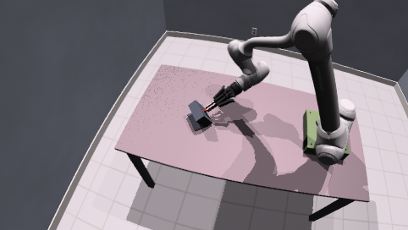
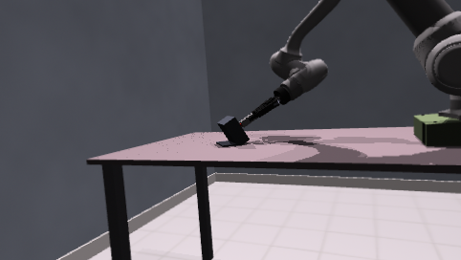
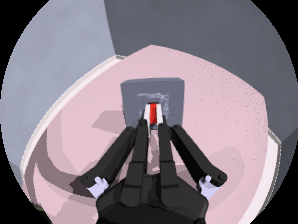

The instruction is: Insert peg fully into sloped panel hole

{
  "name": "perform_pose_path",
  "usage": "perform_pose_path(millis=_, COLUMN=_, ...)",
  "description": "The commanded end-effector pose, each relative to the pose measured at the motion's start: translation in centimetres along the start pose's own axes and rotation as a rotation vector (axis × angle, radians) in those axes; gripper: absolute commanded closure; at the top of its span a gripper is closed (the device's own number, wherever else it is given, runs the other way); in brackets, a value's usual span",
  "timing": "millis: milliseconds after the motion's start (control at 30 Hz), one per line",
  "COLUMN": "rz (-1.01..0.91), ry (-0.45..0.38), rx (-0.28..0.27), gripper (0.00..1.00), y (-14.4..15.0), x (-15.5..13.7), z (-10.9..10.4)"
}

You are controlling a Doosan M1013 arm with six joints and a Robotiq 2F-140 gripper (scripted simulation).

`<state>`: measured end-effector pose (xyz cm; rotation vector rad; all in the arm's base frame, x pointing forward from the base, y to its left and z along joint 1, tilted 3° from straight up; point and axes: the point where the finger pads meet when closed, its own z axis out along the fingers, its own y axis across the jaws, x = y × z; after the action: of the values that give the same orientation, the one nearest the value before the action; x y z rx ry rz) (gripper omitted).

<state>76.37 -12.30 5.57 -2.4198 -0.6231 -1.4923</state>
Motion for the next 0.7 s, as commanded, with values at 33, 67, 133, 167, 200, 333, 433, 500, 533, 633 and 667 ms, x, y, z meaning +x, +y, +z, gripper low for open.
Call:
perform_pose_path(millis=33, rz=0.000, ry=0.000, rx=0.000, gripper=1.00, y=-0.01, x=0.01, z=0.00)
perform_pose_path(millis=67, rz=0.000, ry=0.000, rx=0.000, gripper=1.00, y=-0.01, x=0.01, z=0.00)
perform_pose_path(millis=133, rz=0.000, ry=0.000, rx=0.000, gripper=1.00, y=-0.01, x=0.01, z=0.00)
perform_pose_path(millis=167, rz=0.000, ry=0.000, rx=0.000, gripper=1.00, y=-0.01, x=0.01, z=0.00)
perform_pose_path(millis=200, rz=0.000, ry=0.000, rx=0.000, gripper=1.00, y=-0.01, x=0.01, z=0.00)
perform_pose_path(millis=333, rz=0.000, ry=0.000, rx=0.000, gripper=0.93, y=-0.01, x=0.01, z=0.00)
perform_pose_path(millis=433, rz=0.000, ry=0.000, rx=0.000, gripper=0.89, y=-0.01, x=0.01, z=0.00)
perform_pose_path(millis=500, rz=0.000, ry=0.000, rx=0.000, gripper=0.88, y=-0.01, x=0.01, z=0.00)
perform_pose_path(millis=533, rz=0.000, ry=0.000, rx=0.000, gripper=0.86, y=-0.01, x=0.01, z=0.00)
perform_pose_path(millis=633, rz=0.000, ry=0.000, rx=0.000, gripper=0.80, y=-0.01, x=0.01, z=0.00)
perform_pose_path(millis=667, rz=0.000, ry=0.000, rx=0.000, gripper=0.79, y=-0.01, x=0.01, z=0.00)
